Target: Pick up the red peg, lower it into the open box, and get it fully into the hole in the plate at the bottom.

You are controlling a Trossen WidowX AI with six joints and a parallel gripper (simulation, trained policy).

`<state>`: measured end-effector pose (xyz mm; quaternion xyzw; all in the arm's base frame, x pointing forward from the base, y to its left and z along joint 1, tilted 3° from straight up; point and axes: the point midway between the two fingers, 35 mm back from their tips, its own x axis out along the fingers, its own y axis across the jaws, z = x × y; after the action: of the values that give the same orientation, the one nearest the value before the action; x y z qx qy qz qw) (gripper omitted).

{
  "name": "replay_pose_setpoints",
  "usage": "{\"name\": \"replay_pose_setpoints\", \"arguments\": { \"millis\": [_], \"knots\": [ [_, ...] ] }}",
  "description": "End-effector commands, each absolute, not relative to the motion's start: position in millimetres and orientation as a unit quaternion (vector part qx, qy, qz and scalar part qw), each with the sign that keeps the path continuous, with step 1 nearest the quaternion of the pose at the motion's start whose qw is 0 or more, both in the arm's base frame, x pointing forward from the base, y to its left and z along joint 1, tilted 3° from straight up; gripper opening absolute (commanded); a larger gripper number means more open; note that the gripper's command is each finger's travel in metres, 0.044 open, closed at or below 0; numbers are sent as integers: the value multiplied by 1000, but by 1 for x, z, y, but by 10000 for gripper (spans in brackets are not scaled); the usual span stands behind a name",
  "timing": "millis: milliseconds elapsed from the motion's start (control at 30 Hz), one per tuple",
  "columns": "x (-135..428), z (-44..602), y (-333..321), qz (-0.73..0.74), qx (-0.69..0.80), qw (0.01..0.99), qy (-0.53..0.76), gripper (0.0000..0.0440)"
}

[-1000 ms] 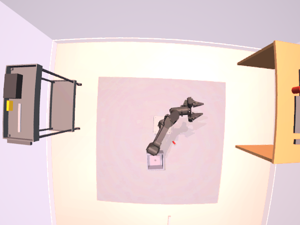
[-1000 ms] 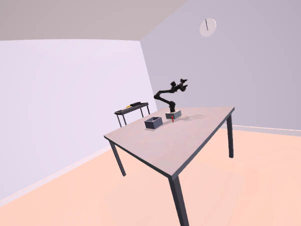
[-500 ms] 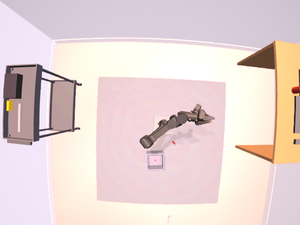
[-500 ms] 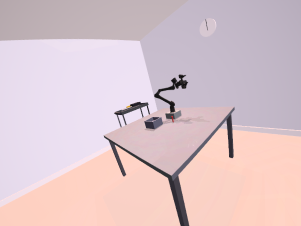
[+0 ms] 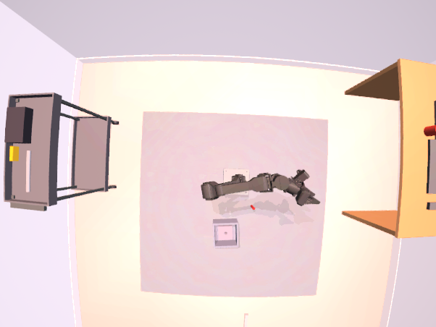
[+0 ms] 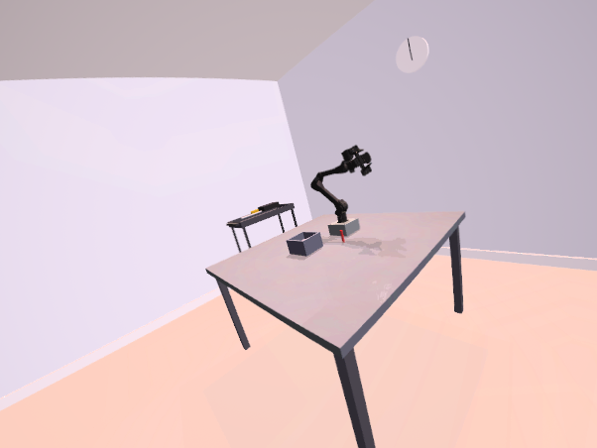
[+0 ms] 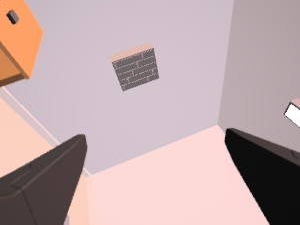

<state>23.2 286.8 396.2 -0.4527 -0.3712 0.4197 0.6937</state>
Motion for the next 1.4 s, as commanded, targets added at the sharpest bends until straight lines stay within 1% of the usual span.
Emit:
{"name": "replay_pose_setpoints", "arguments": {
  "millis": [0, 367, 700, 1000, 1367],
  "knots": [
    [41, 392, 291, 429, -438, 718, -330, 411],
    [109, 364, 291, 436, -372, 803, -163, 386],
    [158, 331, 277, 415, -293, 861, -15, 377],
    [190, 297, 257, 376, -212, 895, 114, 383],
    [214, 248, 231, 300, -113, 910, 264, 406]
  ]
}}
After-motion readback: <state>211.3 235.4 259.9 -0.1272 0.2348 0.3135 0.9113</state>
